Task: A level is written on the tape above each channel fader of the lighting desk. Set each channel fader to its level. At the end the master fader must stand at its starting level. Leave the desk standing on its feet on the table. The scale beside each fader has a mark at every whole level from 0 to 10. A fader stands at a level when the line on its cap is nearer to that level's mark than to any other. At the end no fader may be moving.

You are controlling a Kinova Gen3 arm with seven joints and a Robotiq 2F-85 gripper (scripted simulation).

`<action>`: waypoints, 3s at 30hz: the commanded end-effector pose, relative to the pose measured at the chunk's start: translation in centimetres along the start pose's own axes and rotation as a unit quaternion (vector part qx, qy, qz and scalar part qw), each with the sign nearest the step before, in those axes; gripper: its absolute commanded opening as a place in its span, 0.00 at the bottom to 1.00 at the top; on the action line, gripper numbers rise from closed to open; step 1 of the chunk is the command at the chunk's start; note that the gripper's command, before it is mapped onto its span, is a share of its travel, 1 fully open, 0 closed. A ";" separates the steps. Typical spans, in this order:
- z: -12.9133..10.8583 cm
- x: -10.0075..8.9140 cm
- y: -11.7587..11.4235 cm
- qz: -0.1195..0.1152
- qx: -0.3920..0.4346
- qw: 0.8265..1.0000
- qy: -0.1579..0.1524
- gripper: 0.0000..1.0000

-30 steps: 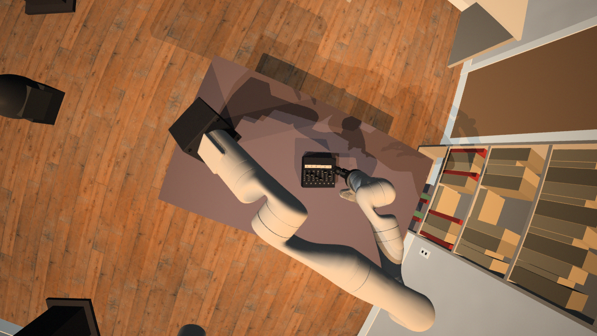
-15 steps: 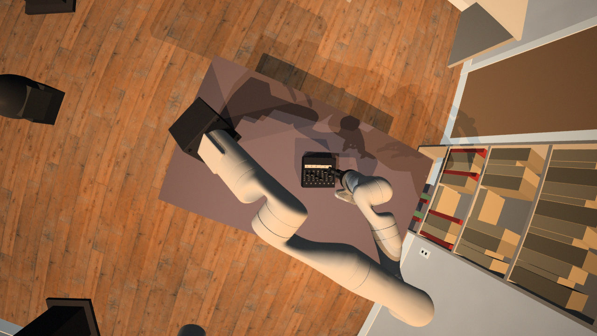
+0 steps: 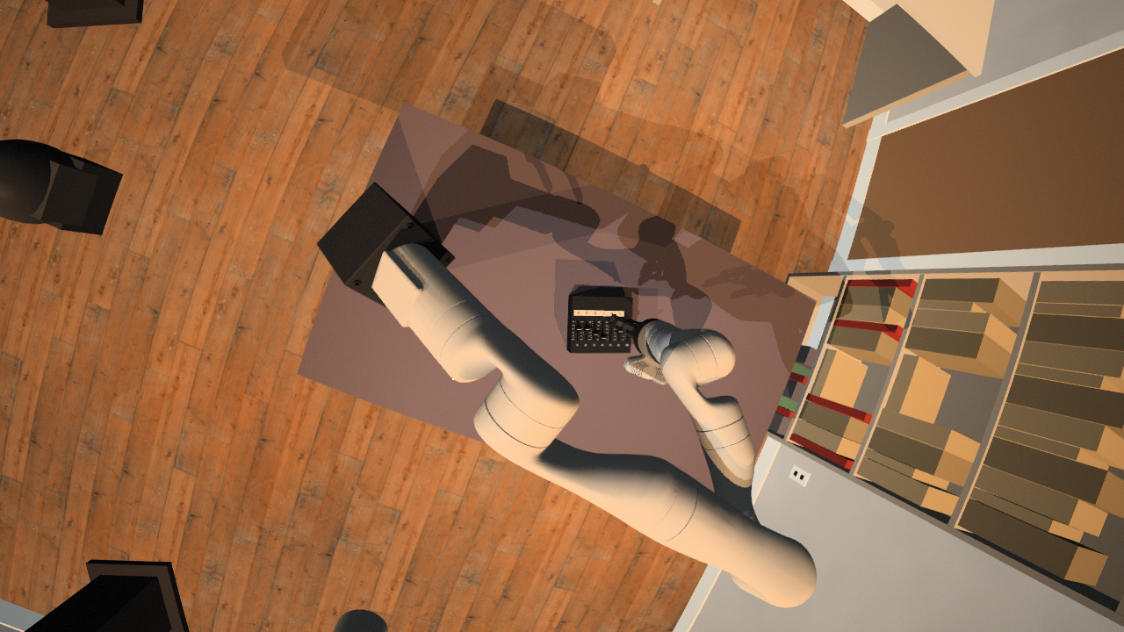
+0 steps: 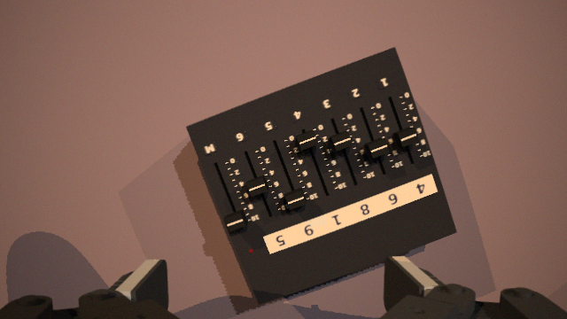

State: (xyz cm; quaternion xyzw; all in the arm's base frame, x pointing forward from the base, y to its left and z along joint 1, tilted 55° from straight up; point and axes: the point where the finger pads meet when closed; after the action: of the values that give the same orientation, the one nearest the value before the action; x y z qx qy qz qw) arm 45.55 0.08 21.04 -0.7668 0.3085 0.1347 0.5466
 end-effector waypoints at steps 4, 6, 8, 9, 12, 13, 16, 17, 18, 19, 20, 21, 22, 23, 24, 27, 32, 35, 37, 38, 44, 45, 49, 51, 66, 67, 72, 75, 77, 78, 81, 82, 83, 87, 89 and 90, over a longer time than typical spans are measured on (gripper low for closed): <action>0.0 0.0 0.5 0.004 -0.002 1.000 0.002 1.00; -0.2 0.0 1.0 0.009 -0.002 1.000 0.006 1.00; -0.2 0.0 1.0 0.009 -0.002 1.000 0.006 1.00; -0.2 0.0 1.0 0.009 -0.002 1.000 0.006 1.00; -0.5 0.0 1.4 0.013 -0.002 1.000 0.010 1.00; -0.5 0.0 1.4 0.013 -0.002 1.000 0.010 1.00; -0.6 0.0 1.8 0.017 -0.002 1.000 0.013 1.00; -0.6 0.0 1.8 0.017 -0.002 1.000 0.013 1.00; -0.8 0.0 2.1 0.020 -0.002 1.000 0.016 1.00; -0.8 0.0 2.1 0.020 -0.002 1.000 0.016 1.00; -0.8 0.0 2.1 0.020 -0.002 1.000 0.016 1.00; -0.8 0.0 2.1 0.020 -0.002 1.000 0.016 1.00; -0.9 0.0 2.4 0.023 -0.003 1.000 0.019 1.00; -0.9 0.0 2.4 0.023 -0.003 1.000 0.019 1.00; -0.9 0.0 2.4 0.023 -0.003 1.000 0.019 1.00; -1.0 0.0 2.7 0.025 -0.003 0.999 0.021 1.00; -1.1 0.0 2.8 0.027 -0.003 0.999 0.023 1.00; -1.2 0.0 3.0 0.028 -0.003 0.999 0.024 1.00; -1.3 0.0 3.2 0.030 -0.003 0.999 0.026 1.00; -1.3 0.0 3.2 0.030 -0.003 0.999 0.026 1.00; -1.4 0.0 3.3 0.031 -0.003 0.999 0.027 1.00; -1.4 0.0 3.3 0.031 -0.003 0.999 0.027 1.00; -1.4 0.0 3.3 0.031 -0.003 0.999 0.027 1.00; -1.4 0.0 3.3 0.031 -0.003 0.999 0.027 1.00; -1.4 0.0 3.3 0.031 0.003 0.999 0.027 1.00; -1.4 0.1 3.3 0.031 0.006 0.999 0.027 1.00; -1.3 0.3 3.4 0.031 0.031 0.999 0.026 1.00; -1.3 0.4 3.5 0.031 0.047 0.998 0.026 1.00; -1.2 0.5 3.5 0.031 0.056 0.998 0.026 1.00; -1.2 0.5 3.5 0.032 0.067 0.997 0.026 1.00; -1.1 0.8 3.6 0.032 0.104 0.994 0.025 1.00; -1.1 0.9 3.6 0.032 0.119 0.992 0.025 1.00; -1.1 1.1 3.7 0.032 0.134 0.990 0.025 1.00; -1.0 1.6 3.8 0.032 0.205 0.978 0.025 1.00; -1.0 1.9 3.9 0.031 0.245 0.969 0.025 1.00; -0.9 2.0 3.9 0.031 0.267 0.963 0.025 1.00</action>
State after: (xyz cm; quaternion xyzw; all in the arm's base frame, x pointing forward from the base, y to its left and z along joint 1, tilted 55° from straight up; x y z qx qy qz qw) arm 44.55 -1.92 17.84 -0.6042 0.3657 0.0535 0.7059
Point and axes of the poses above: the point where the finger pads meet when closed, its own x axis out along the fingers, its own y axis across the jaws, z = x × y, and after that the axes turned 8 degrees about -x, right-handed
